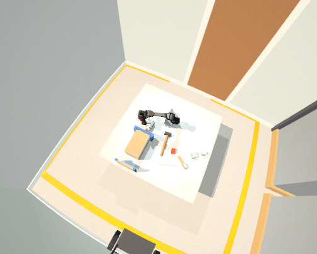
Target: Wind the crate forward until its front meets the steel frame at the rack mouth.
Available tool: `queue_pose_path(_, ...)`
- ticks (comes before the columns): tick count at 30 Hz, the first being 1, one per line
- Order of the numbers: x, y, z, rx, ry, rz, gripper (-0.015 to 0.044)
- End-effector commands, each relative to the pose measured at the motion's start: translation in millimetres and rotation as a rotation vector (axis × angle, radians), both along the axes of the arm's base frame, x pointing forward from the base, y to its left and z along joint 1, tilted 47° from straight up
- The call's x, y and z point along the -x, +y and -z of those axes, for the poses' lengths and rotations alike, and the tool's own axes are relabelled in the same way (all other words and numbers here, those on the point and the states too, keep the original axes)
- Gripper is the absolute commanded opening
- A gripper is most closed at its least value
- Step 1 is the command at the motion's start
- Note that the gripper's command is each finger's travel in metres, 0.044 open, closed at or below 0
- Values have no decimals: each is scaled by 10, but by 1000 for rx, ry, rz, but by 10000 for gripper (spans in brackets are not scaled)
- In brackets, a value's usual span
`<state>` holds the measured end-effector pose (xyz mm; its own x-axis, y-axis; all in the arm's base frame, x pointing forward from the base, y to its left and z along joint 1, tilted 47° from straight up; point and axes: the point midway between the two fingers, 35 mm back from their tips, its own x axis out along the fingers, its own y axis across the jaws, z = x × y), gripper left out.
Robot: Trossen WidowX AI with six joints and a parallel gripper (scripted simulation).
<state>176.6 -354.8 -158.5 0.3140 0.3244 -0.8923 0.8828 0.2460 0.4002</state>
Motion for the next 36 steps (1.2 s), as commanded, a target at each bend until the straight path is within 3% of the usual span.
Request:
queue_pose_path(1,-258,105,-111,-22,-49,-19,0)
queue_pose_path(36,-403,182,-218,-23,-50,-19,0)
